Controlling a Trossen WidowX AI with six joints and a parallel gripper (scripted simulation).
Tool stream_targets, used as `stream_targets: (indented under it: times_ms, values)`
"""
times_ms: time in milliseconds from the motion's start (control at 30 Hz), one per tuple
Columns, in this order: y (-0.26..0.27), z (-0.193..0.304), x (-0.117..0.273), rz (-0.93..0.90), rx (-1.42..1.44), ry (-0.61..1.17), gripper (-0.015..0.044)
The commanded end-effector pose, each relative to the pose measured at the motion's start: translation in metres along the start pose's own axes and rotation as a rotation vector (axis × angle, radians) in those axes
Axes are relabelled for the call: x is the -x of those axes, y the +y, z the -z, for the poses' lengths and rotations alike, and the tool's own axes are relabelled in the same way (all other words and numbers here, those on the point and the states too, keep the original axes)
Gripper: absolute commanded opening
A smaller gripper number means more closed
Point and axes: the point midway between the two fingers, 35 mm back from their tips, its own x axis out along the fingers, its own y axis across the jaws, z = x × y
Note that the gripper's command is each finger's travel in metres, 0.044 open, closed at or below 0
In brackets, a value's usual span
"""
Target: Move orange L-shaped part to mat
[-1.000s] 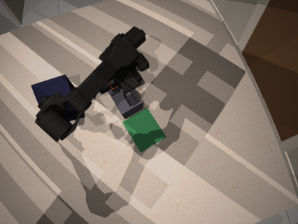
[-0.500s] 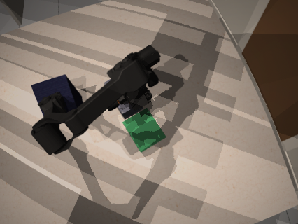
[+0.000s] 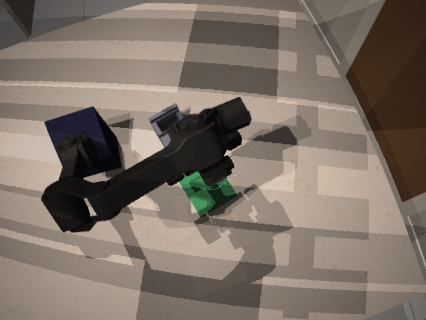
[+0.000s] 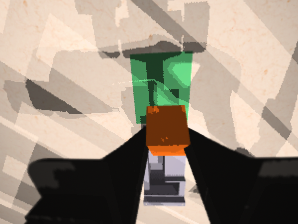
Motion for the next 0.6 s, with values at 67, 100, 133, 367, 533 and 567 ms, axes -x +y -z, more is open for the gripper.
stream_targets:
  times_ms: [67, 100, 133, 367, 533, 567]
  values:
    - [-0.005, -0.027, 0.002, -0.004, -0.004, -0.007, 0.0000]
    - [-0.005, -0.028, 0.002, -0.004, -0.004, -0.007, 0.0000]
    - [-0.005, -0.028, 0.002, -0.004, -0.004, -0.007, 0.0000]
    - [-0.005, -0.028, -0.002, -0.004, -0.004, -0.007, 0.0000]
    - [-0.005, -0.028, -0.009, -0.004, -0.004, -0.007, 0.0000]
    - [-0.005, -0.028, -0.011, -0.004, -0.004, -0.007, 0.0000]
